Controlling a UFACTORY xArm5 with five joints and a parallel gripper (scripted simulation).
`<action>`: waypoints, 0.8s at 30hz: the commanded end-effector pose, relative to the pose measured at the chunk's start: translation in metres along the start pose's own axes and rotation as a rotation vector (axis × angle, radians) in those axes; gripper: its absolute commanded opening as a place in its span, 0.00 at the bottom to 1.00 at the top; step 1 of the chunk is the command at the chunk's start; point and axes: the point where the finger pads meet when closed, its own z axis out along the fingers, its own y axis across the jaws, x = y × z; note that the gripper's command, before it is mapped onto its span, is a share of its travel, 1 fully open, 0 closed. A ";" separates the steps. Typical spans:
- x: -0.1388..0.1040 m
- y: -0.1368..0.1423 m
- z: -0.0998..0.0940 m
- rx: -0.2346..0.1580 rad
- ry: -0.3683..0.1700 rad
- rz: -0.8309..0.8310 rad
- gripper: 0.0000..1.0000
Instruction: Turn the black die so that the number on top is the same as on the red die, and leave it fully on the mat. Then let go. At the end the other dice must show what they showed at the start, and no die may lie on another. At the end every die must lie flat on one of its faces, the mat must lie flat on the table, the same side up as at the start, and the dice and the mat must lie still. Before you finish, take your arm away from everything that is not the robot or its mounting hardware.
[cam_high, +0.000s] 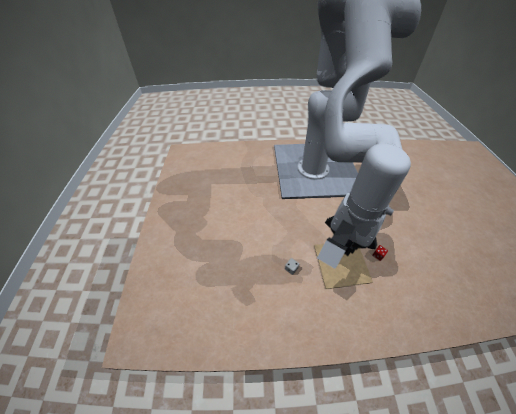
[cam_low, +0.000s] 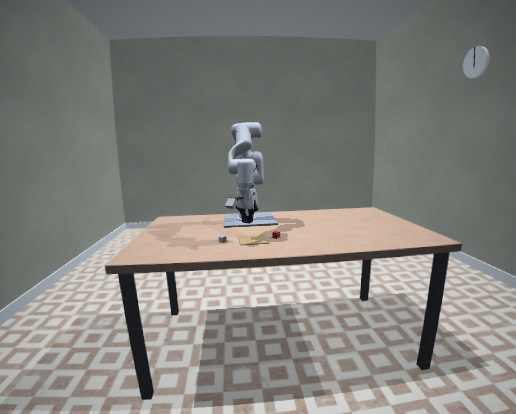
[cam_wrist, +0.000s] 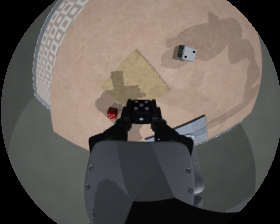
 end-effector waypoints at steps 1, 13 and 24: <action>-0.001 -0.007 -0.001 0.002 0.003 -0.160 0.27; -0.006 -0.020 0.001 0.001 0.003 -0.517 0.27; -0.009 -0.028 0.002 0.001 0.003 -0.710 0.27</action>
